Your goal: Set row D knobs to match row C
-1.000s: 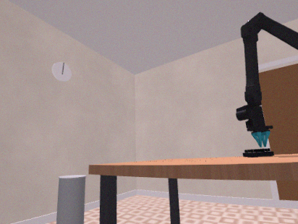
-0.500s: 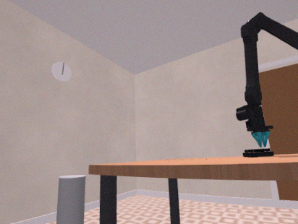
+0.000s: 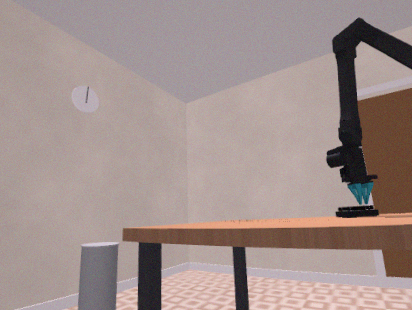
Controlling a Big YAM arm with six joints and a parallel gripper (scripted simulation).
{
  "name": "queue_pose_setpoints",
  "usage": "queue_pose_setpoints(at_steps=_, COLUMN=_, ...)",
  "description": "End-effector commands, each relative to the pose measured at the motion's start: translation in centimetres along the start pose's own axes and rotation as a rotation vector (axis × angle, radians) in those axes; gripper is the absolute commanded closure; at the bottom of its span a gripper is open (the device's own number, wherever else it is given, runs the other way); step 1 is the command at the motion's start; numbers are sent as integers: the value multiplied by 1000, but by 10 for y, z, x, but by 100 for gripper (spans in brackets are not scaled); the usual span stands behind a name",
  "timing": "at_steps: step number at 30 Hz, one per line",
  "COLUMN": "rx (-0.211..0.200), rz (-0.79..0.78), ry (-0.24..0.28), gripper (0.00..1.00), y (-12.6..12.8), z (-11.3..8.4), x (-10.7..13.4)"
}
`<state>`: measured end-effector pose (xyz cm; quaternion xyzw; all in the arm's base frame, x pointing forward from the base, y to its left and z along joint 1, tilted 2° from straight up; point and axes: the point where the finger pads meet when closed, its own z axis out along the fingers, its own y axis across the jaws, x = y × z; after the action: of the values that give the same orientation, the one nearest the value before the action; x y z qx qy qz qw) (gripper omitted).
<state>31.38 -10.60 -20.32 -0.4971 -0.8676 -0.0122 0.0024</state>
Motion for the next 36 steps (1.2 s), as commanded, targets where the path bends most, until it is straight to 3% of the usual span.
queue_pose_setpoints(at_steps=1, rx=-13, rz=0, ry=-13, gripper=82, y=8, z=5, x=-6)
queue_pose_setpoints(at_steps=36, rx=-9, rz=0, ry=-8, gripper=82, y=7, z=14, x=-3)
